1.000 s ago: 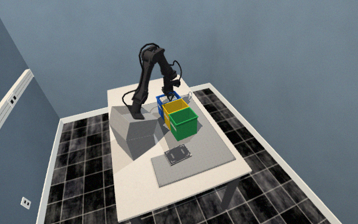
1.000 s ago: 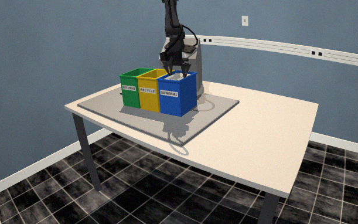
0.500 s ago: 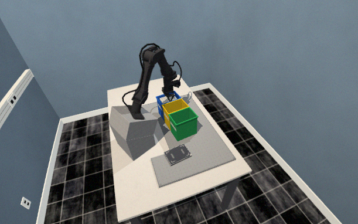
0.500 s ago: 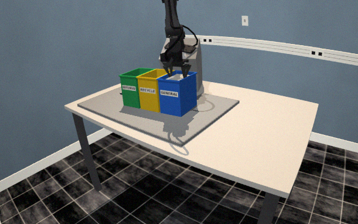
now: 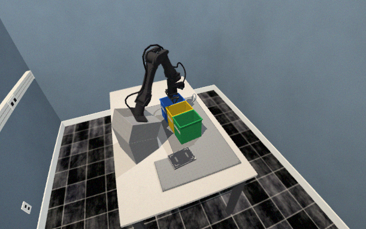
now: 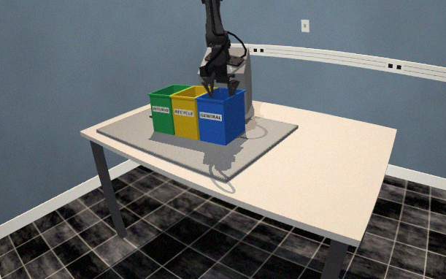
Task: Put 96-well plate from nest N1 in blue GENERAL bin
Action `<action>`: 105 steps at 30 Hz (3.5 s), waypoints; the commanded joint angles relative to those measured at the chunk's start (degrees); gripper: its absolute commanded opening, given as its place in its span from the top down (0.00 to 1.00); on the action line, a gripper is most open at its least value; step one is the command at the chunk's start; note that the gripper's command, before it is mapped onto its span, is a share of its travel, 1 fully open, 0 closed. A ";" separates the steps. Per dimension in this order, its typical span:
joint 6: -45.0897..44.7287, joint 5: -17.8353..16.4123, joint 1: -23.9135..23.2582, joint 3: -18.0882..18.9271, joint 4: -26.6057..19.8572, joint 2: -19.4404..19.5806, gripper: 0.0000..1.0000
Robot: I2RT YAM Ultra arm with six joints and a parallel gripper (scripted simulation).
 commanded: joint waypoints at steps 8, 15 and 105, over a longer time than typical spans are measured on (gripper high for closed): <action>-0.30 -0.06 -0.28 1.84 -0.09 -1.93 0.01; -0.30 -0.06 -0.28 1.84 -0.09 -1.93 0.01; 0.38 0.29 0.71 2.41 -3.02 -3.73 0.18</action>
